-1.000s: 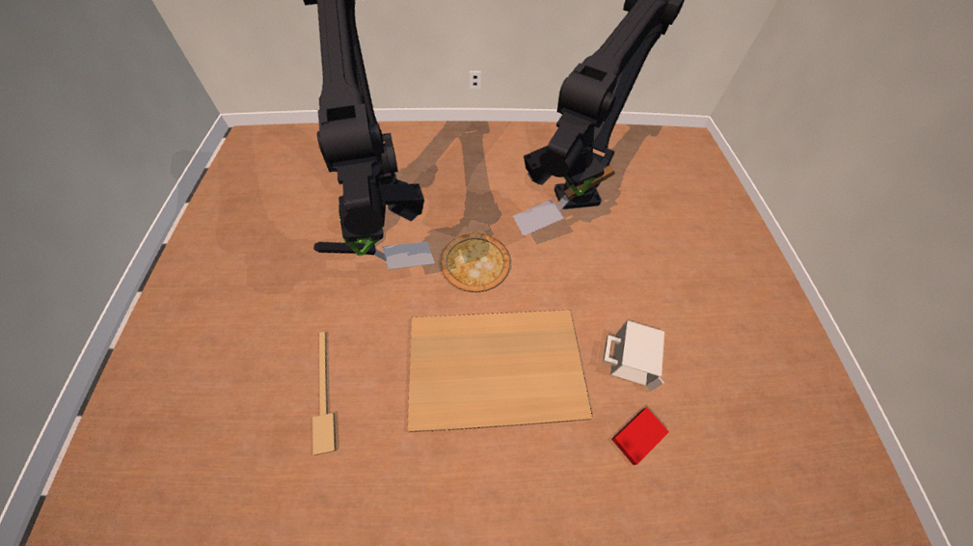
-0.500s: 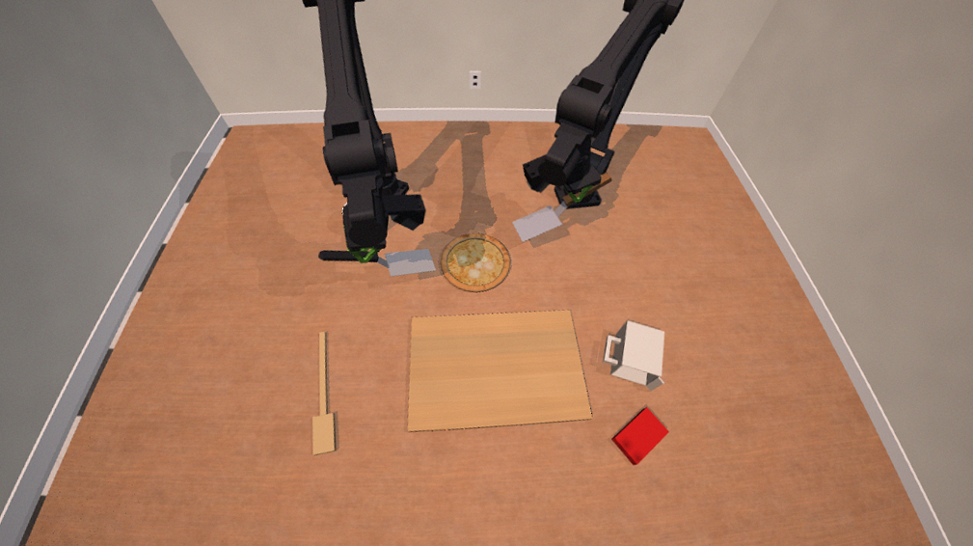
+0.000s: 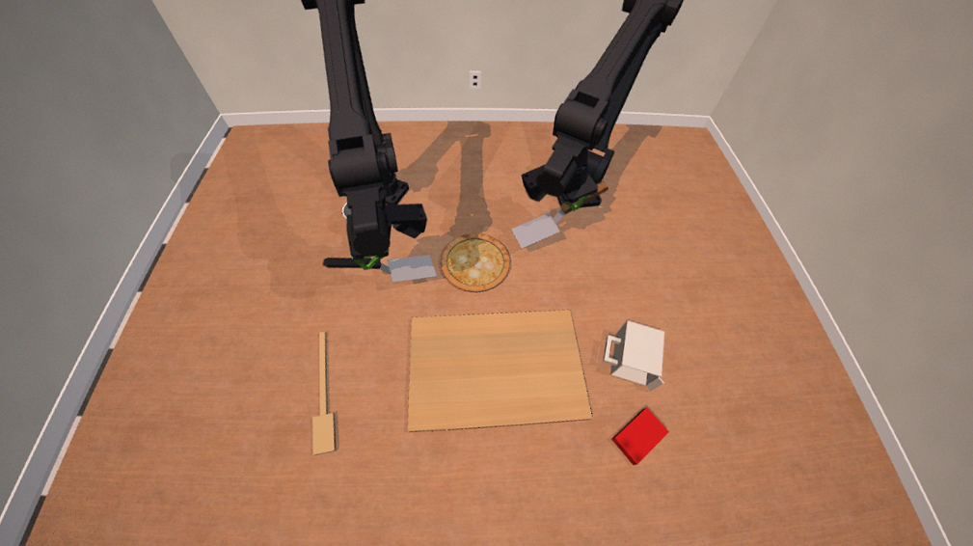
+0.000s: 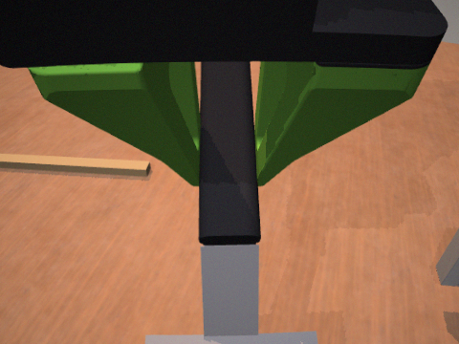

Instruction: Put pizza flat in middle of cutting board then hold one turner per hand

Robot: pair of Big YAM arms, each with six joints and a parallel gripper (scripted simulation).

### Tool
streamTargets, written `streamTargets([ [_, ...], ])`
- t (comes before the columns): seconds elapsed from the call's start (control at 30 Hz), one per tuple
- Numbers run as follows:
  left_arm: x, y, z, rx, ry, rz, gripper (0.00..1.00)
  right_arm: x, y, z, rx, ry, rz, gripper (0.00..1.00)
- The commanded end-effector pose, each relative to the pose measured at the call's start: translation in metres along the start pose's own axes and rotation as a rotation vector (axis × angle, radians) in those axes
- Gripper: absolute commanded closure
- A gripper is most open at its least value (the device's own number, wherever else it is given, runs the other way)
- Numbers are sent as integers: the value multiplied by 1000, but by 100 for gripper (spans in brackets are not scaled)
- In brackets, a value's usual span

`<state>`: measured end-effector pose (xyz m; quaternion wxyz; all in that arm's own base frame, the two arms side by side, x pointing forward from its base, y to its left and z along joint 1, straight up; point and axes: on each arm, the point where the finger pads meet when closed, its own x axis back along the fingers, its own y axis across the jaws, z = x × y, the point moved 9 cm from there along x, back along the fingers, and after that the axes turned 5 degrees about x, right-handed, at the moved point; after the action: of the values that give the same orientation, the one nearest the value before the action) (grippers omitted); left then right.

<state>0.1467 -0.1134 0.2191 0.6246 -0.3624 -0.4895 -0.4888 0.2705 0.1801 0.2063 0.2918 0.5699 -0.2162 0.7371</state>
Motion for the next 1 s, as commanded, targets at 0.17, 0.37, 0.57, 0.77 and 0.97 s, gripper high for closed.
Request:
streamTargets([
  [0.17,-4,6,-5,13,-17,-9,94,-2,-10,4,-22,4,38,94],
  [0.37,-22,3,-6,5,-5,-2,94,-16,-9,0,-24,2,34,94],
  [0.57,-33,3,-9,7,-7,-3,94,-25,-8,-2,-26,4,44,94],
  [0.77,-34,6,-12,12,-16,-9,94,-24,-13,-1,-27,5,49,94],
  [0.97,-52,3,-15,3,-8,-3,94,-17,-10,0,-30,6,49,94],
])
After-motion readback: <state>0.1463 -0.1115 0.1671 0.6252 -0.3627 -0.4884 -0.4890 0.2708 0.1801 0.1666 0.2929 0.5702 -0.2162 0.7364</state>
